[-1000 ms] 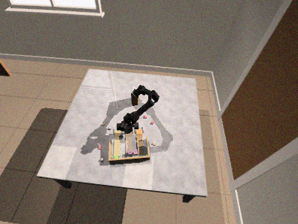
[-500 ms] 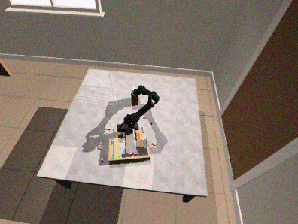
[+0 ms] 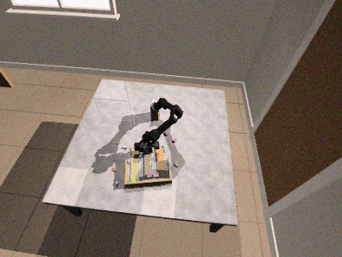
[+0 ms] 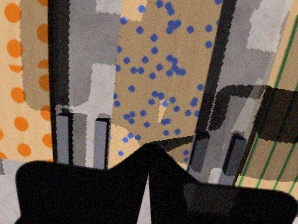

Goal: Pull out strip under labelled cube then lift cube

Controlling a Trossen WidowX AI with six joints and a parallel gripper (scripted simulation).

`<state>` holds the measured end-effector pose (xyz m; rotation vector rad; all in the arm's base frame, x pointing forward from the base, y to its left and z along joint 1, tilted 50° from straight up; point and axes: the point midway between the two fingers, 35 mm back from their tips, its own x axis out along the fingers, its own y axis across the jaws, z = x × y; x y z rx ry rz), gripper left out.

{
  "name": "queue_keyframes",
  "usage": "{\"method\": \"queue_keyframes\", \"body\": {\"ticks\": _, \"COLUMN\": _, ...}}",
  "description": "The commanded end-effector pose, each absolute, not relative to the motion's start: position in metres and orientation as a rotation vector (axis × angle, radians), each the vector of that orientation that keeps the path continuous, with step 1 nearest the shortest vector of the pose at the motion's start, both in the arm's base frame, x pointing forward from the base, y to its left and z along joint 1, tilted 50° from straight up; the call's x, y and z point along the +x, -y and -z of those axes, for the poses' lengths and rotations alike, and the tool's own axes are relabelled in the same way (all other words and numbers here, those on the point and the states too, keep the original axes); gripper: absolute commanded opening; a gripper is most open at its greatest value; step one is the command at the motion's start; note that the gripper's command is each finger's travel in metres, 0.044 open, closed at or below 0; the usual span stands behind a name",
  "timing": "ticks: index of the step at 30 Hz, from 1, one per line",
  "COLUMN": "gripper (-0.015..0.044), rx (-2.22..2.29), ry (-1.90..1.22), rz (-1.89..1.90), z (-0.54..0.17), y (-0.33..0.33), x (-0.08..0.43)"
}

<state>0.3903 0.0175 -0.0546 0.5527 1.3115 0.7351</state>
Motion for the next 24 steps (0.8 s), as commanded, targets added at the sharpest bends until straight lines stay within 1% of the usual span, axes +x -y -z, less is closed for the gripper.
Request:
{"method": "queue_keyframes", "body": {"ticks": 1, "gripper": 0.0, "rx": 0.559, "ry": -1.309, "rz": -0.736, "z": 0.0545, "y": -0.0186, "x": 0.3907}}
{"method": "queue_keyframes", "body": {"ticks": 24, "gripper": 0.0, "rx": 0.559, "ry": -1.309, "rz": -0.737, "z": 0.0561, "y": -0.0203, "x": 0.3911}}
